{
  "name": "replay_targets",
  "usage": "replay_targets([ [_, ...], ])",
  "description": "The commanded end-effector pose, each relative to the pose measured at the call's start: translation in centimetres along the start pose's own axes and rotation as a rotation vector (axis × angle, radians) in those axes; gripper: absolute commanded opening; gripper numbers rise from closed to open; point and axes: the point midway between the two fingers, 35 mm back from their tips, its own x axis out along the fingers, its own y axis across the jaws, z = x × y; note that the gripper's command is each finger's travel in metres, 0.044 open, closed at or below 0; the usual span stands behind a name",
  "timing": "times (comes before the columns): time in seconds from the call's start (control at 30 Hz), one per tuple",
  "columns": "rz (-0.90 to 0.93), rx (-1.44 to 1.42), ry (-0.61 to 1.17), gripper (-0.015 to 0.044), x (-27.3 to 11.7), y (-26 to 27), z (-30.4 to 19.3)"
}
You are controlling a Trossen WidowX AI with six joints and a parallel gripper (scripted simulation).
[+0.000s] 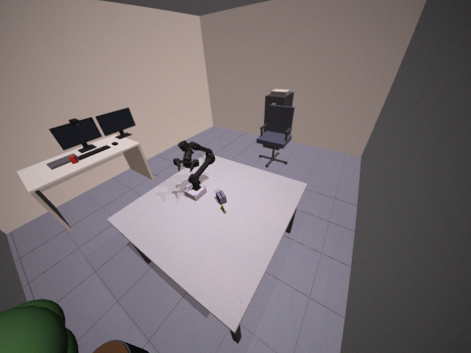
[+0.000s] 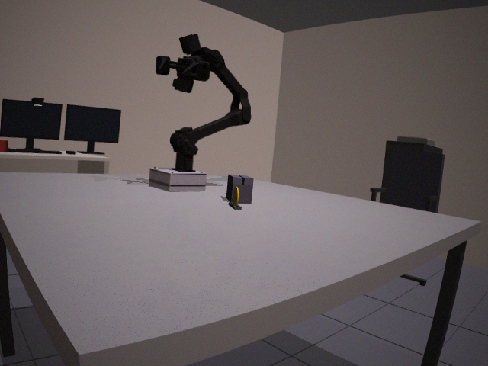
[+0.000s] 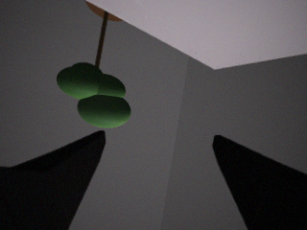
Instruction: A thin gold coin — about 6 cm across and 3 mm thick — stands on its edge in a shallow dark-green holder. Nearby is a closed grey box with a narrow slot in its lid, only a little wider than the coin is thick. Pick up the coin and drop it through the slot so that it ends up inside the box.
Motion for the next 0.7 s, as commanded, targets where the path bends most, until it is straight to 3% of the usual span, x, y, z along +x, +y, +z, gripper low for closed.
replay_targets([
  [0.0,-0.006,-0.013,-0.005,0.0374,0.1,0.0,0.0],
  [0.27,-0.33,-0.623,-0.146,0.0164,6.0,-0.9,0.2],
  [0.47,-0.648,-1.158,-0.156,0.0161,11.0,-4.9,1.2],
  [0.67,-0.998,-1.724,-0.05,0.0161,14.9,-11.4,3.6],
])
